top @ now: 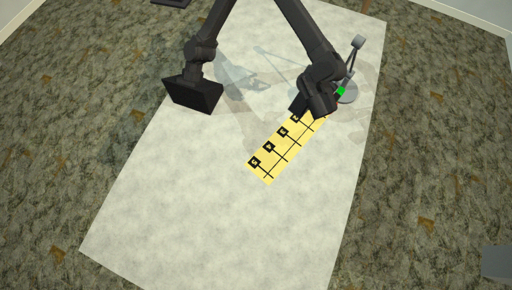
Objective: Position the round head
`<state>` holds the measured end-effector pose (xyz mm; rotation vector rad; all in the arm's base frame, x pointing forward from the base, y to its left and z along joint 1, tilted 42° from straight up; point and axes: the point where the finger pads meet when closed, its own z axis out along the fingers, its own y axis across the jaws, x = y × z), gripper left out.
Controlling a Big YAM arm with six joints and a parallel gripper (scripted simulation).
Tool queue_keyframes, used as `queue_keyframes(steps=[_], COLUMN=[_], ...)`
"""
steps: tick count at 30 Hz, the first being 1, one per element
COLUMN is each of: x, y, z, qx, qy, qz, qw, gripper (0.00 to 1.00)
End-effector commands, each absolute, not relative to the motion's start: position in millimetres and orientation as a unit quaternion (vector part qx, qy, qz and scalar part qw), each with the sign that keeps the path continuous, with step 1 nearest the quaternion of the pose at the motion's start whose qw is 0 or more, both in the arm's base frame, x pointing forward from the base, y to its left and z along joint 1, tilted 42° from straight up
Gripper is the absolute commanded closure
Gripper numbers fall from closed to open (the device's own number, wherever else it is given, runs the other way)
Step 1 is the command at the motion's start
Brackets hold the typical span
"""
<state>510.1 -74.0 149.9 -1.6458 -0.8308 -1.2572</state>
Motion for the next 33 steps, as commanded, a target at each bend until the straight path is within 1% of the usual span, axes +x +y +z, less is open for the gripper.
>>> queue_keyframes(steps=[1,28,33], x=[512,512,516], y=[-90,-90,-74], z=[157,157,156], qx=[-0.619,-0.619,-0.629], qy=[-0.349,-0.349,-0.346], qz=[-0.517,-0.517,-0.515], qw=[0.478,0.478,0.469], gripper=[0.00,0.00,0.00])
